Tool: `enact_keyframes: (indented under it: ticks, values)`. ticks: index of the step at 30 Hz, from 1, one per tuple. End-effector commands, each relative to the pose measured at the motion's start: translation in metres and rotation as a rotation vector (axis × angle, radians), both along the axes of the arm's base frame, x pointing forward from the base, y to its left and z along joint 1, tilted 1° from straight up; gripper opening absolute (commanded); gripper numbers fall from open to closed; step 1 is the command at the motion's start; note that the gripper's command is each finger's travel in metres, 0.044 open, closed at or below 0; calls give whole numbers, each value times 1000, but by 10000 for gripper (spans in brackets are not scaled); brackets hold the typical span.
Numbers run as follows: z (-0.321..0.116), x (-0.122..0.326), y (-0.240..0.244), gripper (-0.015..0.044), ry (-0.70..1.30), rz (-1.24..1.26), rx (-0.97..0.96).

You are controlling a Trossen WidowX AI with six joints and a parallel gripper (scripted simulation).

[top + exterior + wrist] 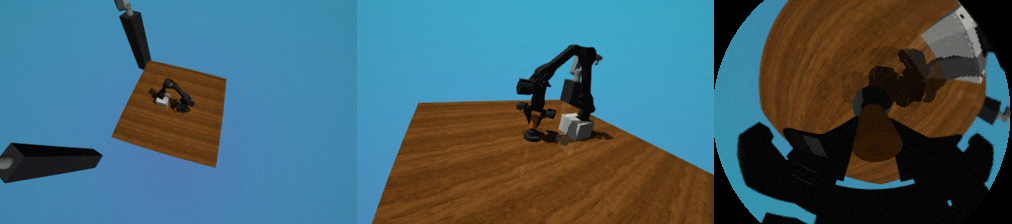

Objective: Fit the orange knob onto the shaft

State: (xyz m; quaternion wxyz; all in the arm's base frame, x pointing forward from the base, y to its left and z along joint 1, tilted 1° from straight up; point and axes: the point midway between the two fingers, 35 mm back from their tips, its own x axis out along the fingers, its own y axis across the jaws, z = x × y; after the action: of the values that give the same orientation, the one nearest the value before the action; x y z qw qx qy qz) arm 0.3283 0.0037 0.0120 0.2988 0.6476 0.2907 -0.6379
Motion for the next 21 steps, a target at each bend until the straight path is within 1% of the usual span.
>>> enact_keyframes:
  ticks: [1, 21]
  values:
    - [-1, 0, 0, 0, -3, -19, -2]
    - [-5, -2, 0, 0, -3, -19, -2]
